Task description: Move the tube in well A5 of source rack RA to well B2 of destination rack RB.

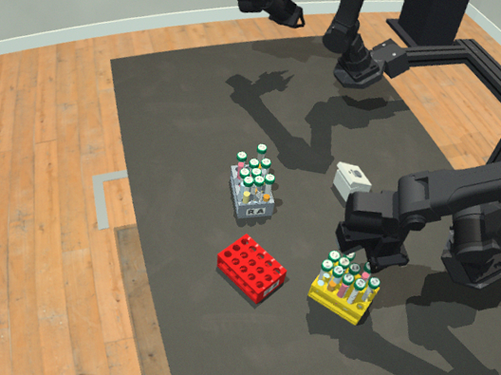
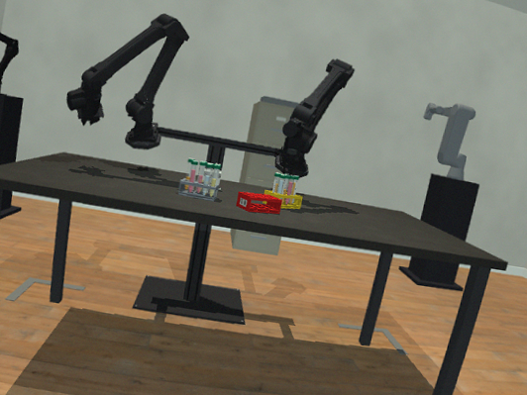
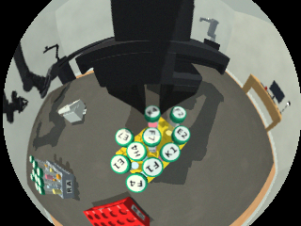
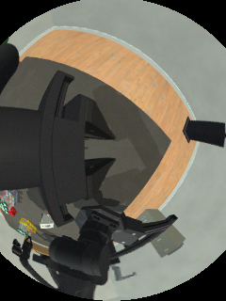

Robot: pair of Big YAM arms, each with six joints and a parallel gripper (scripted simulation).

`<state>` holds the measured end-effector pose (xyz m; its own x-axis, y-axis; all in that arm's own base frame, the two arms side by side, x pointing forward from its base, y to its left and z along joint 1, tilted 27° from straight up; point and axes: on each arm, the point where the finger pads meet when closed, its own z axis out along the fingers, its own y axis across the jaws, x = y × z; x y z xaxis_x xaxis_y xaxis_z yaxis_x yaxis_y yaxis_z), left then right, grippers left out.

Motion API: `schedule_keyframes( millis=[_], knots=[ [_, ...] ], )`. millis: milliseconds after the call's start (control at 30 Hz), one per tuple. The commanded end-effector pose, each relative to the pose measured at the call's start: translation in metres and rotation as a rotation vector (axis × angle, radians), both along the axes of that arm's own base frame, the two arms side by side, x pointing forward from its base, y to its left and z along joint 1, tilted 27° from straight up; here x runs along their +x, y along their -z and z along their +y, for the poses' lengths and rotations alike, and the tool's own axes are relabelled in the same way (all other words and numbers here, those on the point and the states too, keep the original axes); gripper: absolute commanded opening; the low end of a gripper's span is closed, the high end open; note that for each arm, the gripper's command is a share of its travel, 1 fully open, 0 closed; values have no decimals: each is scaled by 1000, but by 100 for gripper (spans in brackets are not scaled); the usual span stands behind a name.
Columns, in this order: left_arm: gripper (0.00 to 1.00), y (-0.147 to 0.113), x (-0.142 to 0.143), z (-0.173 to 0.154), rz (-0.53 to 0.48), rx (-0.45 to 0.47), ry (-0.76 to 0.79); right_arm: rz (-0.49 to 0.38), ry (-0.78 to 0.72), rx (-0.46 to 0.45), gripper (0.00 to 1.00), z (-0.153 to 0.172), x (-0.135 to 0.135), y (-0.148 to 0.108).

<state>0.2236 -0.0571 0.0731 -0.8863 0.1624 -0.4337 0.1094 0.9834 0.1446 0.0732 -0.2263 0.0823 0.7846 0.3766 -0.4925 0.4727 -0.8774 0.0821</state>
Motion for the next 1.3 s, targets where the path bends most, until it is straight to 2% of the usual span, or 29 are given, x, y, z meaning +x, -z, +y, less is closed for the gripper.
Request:
schedule_keyframes(
  millis=[0,667,933,1267],
  knots=[
    [0,2,0,1,-2,-3,-4,-11,1,-14,30,-5,4,-6],
    [0,0,-4,1,3,-2,-3,-11,1,-14,30,-5,4,-6],
    [0,-22,9,-9,-28,-19,1,-11,1,-14,30,-5,4,-6],
    [0,-29,11,-10,-28,-17,3,-11,1,-14,30,-5,4,-6]
  ],
)
